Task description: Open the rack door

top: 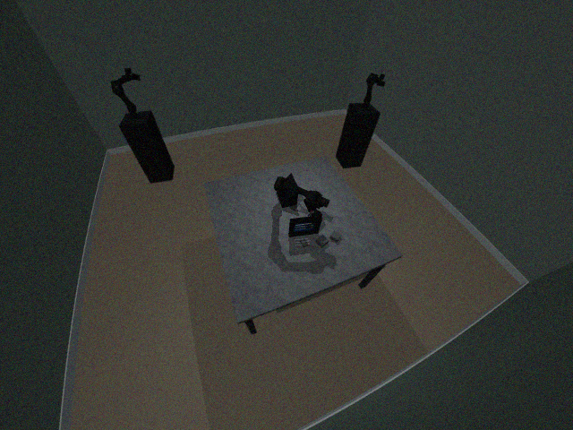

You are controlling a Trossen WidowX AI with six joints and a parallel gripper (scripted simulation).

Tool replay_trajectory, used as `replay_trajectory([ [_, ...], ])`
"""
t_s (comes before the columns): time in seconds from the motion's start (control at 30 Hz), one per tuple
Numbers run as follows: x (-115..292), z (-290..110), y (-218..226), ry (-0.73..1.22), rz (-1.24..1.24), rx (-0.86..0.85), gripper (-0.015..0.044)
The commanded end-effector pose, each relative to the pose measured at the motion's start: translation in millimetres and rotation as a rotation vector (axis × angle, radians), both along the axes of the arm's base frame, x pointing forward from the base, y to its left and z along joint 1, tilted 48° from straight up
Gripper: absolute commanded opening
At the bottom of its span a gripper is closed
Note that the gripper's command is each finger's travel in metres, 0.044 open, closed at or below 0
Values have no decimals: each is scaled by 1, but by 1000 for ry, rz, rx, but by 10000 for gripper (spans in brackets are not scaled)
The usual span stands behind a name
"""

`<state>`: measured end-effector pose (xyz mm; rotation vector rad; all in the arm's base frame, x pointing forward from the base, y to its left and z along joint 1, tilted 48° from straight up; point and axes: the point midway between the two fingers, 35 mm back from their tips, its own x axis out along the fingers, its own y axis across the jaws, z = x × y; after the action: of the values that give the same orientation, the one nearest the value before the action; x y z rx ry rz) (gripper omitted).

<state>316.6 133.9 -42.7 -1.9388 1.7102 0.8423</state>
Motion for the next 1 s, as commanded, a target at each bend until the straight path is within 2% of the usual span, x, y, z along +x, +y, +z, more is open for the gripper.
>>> replay_trajectory([
  [0.0, 0, 1, -1, -120, -112, 9, 295],
  [0.97, 0, 0, -1, -1170, -1089, 96, 295],
])
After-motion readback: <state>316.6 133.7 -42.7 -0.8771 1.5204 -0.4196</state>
